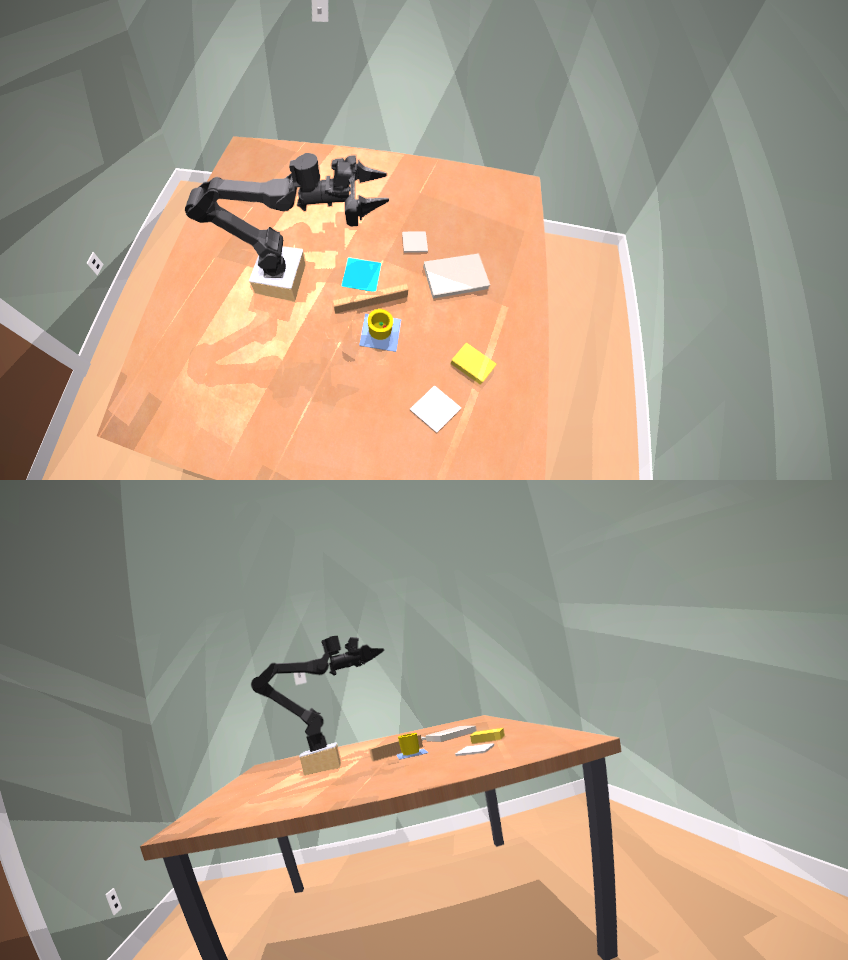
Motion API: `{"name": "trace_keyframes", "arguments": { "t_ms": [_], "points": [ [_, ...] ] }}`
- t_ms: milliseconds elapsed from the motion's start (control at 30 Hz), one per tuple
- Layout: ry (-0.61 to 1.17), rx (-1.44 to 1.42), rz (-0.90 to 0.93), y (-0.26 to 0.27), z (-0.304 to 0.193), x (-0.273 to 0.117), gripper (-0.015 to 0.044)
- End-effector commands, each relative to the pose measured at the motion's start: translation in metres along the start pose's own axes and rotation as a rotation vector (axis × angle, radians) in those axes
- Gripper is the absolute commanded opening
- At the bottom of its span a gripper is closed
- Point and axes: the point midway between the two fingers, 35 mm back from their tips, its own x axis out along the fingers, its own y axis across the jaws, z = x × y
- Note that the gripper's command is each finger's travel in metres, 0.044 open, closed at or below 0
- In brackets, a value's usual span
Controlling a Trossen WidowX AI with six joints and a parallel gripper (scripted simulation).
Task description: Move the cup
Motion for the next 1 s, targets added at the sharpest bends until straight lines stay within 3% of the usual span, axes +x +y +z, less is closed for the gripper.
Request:
{"name": "trace_keyframes", "arguments": {
  "t_ms": [0, 267, 500, 700, 833, 967],
  "points": [
    [0.013, -0.010, -0.004, -0.001, -0.002, 0.002, 0.0374],
    [0.604, -0.402, -0.039, -0.063, -0.108, 0.039, 0.0166],
    [1.083, -0.601, 0.156, -0.111, -0.192, 0.024, 0.0166],
    [1.395, -0.647, 0.453, -0.140, -0.245, -0.009, 0.0166],
    [1.513, -0.627, 0.653, -0.153, -0.268, -0.029, 0.0166],
    [1.518, -0.625, 0.663, -0.154, -0.269, -0.030, 0.0166]
  ]
}}
